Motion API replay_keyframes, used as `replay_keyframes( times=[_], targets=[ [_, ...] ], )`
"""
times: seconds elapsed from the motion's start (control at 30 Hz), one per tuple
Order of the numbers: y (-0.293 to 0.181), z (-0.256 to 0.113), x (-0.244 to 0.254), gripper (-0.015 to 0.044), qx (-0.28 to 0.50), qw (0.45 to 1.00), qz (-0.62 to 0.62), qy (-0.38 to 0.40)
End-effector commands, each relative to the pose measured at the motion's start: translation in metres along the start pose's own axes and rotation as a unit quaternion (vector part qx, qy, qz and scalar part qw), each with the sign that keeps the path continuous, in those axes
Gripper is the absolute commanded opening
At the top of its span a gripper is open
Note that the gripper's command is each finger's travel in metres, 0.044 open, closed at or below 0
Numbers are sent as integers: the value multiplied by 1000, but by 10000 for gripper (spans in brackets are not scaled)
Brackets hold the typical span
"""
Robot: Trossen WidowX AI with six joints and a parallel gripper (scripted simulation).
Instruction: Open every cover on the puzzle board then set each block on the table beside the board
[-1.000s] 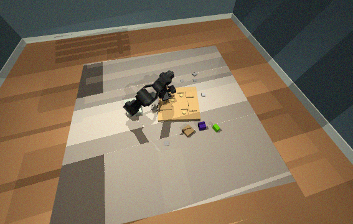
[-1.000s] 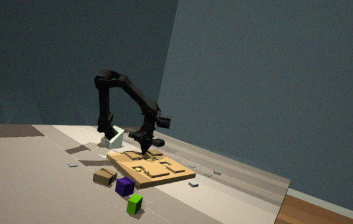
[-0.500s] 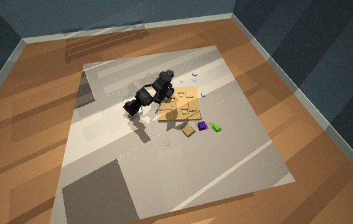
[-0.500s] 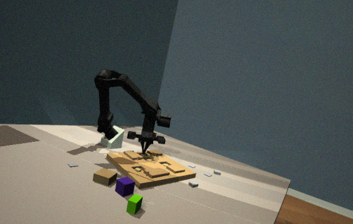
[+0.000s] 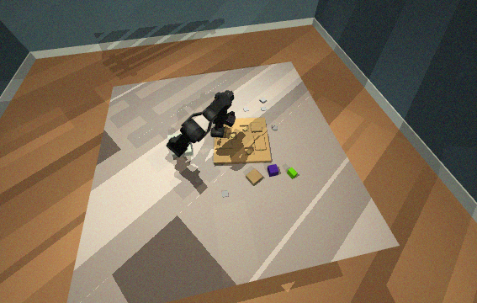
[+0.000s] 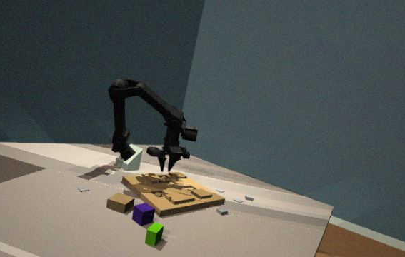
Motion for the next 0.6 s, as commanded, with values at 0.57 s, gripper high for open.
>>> replay_keyframes(
  times=[0.57],
  targets=[
    [0, -34, 1, 144, -3, 967, -254, 6]
  ],
)
Point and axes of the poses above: the point midway between the two fingers, 35 mm back from their tips, its own z axis out along the fingers, its own x axis across the jaws, y = z × x, the point moved 1 cm from there along -z, back along the fingers, and after that the axes turned 2 degrees about z, right-handed, at the moved point
